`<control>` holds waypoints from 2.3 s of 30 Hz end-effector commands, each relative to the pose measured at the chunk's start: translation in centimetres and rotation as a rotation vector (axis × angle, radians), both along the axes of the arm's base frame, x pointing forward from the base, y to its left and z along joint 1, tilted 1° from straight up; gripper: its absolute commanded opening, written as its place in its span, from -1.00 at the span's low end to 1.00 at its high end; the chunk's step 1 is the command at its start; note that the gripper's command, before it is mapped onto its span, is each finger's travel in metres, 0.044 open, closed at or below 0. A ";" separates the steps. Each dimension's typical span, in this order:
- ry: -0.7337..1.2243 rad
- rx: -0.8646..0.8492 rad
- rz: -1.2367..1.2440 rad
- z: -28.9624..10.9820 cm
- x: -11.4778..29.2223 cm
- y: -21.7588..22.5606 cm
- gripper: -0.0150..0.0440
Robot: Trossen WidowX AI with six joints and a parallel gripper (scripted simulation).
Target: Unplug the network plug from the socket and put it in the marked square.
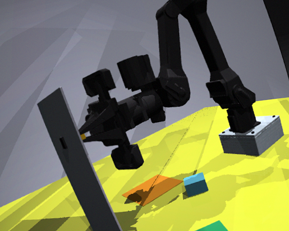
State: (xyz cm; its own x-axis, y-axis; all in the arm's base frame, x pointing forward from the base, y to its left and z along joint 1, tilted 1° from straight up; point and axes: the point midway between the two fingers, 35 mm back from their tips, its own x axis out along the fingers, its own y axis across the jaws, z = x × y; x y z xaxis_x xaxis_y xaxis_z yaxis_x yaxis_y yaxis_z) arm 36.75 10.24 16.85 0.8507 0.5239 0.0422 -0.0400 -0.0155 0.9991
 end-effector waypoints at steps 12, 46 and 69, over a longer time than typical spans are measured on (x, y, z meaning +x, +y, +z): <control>0.002 0.002 0.000 -0.1 -1.0 -0.3 -0.49; 0.004 0.001 0.000 -0.2 -3.1 -1.2 -0.49; 0.005 0.000 0.000 -0.3 -4.3 -1.8 -0.49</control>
State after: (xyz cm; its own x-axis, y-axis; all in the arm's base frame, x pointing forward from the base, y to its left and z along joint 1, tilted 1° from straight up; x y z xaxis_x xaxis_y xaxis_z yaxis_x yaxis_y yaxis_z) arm 32.68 8.51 16.49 0.8529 0.5209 0.0360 -0.0346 -0.0124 0.9993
